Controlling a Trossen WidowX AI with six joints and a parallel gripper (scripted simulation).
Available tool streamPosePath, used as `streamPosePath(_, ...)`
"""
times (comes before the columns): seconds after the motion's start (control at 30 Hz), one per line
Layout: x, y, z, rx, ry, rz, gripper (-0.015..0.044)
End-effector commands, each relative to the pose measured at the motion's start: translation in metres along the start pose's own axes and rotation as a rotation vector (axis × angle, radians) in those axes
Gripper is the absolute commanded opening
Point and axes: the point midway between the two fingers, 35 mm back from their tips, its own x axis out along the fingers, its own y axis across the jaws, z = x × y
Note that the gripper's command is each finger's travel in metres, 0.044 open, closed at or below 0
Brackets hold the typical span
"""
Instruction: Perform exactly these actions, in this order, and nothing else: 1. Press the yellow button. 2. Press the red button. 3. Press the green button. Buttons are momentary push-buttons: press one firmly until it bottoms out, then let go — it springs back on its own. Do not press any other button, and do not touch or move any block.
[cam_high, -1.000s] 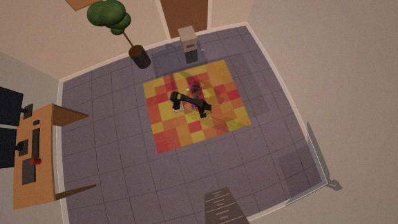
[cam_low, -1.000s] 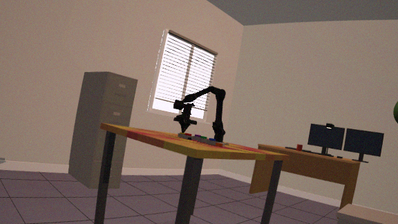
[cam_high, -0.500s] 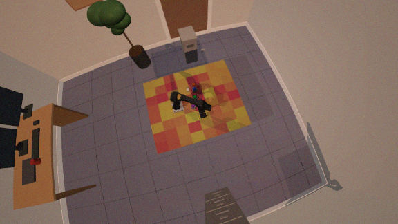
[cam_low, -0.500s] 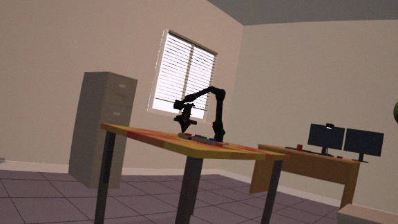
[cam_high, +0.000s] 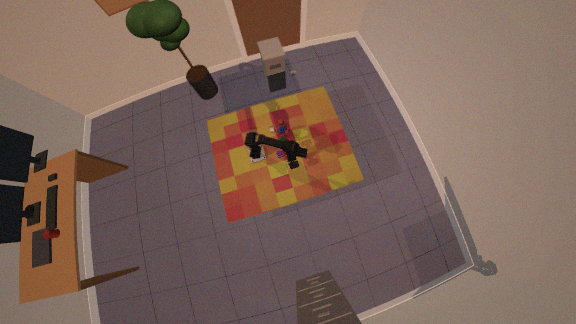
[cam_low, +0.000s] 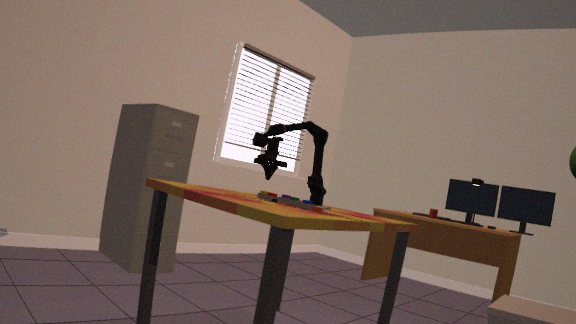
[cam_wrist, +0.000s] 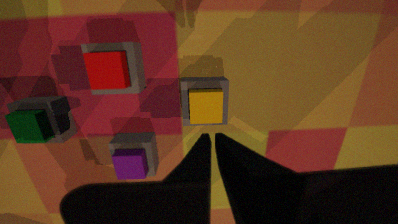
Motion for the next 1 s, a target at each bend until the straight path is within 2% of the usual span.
streamPosePath(0.0, -0.029, 0.000, -0.001, 0.000, -0.017, -0.012, 0.0020)
streamPosePath(0.13, -0.029, 0.007, 0.004, 0.000, -0.018, -0.011, 0.0020)
streamPosePath(0.37, -0.029, 0.087, 0.037, 0.000, -0.020, -0.004, 0.0020)
streamPosePath(0.5, -0.027, 0.089, 0.037, 0.000, -0.020, -0.004, 0.0020)
streamPosePath(0.7, 0.031, 0.089, 0.039, 0.000, -0.020, -0.004, 0.0020)
streamPosePath(0.97, 0.038, 0.089, 0.039, 0.000, -0.020, -0.004, 0.0020)
